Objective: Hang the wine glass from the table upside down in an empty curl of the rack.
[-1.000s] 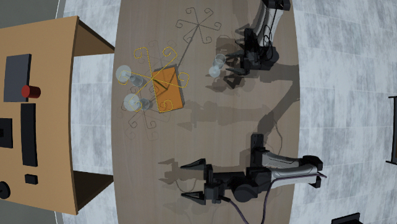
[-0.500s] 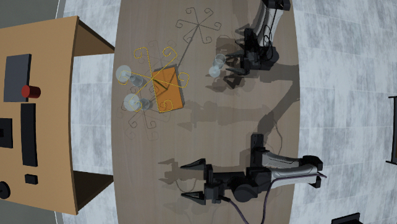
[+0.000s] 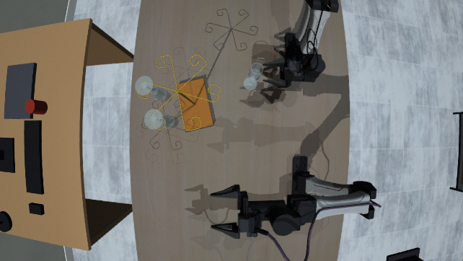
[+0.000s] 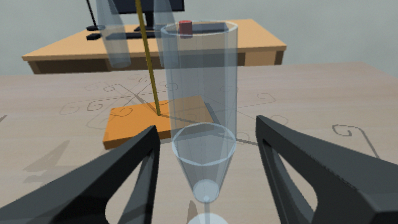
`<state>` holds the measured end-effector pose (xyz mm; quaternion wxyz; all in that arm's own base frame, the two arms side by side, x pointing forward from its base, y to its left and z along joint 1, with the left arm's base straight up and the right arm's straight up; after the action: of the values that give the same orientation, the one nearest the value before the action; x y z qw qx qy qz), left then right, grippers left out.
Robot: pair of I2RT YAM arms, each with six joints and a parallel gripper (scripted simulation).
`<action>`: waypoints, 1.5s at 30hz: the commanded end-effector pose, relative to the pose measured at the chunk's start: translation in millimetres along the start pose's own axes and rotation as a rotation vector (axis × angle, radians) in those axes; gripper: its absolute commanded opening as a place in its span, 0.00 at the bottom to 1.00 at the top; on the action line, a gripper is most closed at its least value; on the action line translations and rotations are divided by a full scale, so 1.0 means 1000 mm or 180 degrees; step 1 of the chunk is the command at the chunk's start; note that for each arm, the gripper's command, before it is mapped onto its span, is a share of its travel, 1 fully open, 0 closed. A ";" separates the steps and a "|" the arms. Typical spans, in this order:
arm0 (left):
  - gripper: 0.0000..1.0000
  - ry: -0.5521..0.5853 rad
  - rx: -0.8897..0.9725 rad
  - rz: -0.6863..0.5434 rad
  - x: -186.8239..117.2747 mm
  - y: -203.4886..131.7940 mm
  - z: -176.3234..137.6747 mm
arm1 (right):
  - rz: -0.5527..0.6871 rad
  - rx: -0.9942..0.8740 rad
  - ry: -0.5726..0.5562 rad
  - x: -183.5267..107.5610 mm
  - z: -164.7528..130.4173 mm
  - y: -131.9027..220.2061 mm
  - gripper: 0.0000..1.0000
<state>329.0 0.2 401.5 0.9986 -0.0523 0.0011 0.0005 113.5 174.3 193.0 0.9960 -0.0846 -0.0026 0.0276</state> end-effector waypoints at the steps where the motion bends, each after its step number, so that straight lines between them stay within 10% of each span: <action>1: 1.00 -0.0136 0.0018 -0.0077 -0.003 -0.007 0.015 | -0.0005 -0.0026 0.0002 -0.001 -0.002 -0.002 0.63; 45: 1.00 -0.0150 0.0018 -0.0045 -0.003 -0.004 0.016 | 0.0003 0.0374 0.0008 0.038 0.019 0.003 0.63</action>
<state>329.0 -0.2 401.5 0.9986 -0.0523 0.0012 -0.0005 151.6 179.3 203.8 0.9990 -0.0397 -0.0007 0.0212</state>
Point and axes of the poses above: on each arm, the point where the finger pads meet when closed, its own x axis out along the fingers, its own y axis across the jaws, z = x × y, the point moved 5 cm from there along -x, back along the fingers, and after that the axes turned 6 degrees about -x, right-handed, at the moved point
